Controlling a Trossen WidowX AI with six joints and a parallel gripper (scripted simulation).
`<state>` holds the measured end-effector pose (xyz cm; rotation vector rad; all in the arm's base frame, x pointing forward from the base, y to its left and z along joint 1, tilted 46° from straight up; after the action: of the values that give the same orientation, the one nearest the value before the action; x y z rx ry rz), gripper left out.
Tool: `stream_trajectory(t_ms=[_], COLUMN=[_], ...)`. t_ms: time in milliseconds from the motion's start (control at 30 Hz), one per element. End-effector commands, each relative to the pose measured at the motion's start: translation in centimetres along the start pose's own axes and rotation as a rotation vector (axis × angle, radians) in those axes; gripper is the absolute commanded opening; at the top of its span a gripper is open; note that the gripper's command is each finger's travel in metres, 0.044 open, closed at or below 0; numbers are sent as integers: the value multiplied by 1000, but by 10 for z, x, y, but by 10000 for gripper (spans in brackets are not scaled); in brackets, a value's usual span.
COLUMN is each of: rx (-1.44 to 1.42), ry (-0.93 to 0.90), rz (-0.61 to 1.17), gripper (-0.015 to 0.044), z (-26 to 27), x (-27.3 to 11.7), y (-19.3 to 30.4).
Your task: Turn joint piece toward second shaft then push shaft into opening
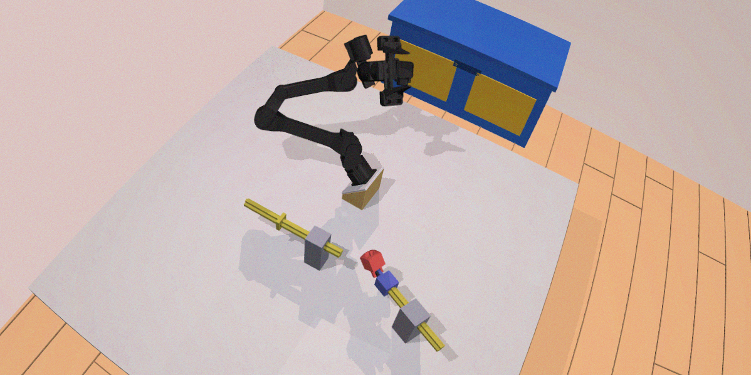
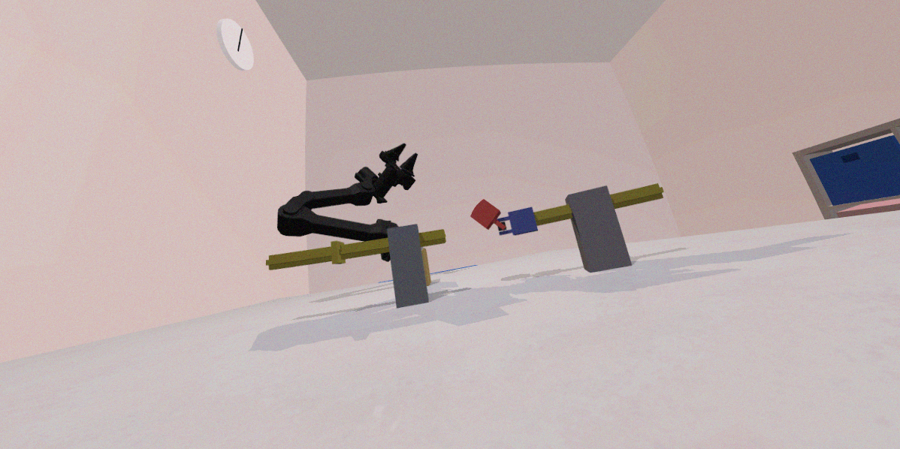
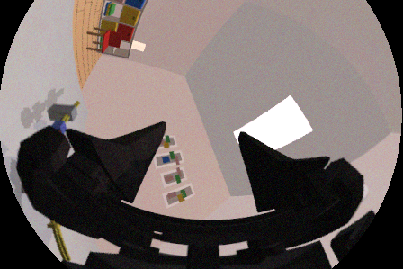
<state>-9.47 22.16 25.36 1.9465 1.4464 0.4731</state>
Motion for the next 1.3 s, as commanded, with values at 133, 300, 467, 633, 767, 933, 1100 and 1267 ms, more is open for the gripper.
stream_trajectory(t_ms=[133, 300, 467, 633, 767, 933, 1100, 1267], rx=[10, 66, 130, 202, 265, 345, 425, 504], ry=[-16, -108, -223, -337, -425, -533, -637, -738], rz=[2, 20, 53, 96, 138, 204, 284, 377], gripper=[440, 440, 440, 440, 440, 440, 440, 440], z=[1, 9, 21, 36, 49, 67, 86, 107], x=[3, 21, 43, 63, 76, 92, 106, 118], y=[-1, -4, -6, -7, -7, -5, -2, 2])
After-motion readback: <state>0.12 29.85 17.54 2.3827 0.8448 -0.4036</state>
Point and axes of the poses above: the point midway between the two fingers, 35 mm back from their tips, its own x axis out along the fingers, its own z axis across the jaws, y = z × x, the point moved 5 cm from there along -x, back along the fingers, and after that the axes turned 13 degrees about -x, right-handed, at the moved point
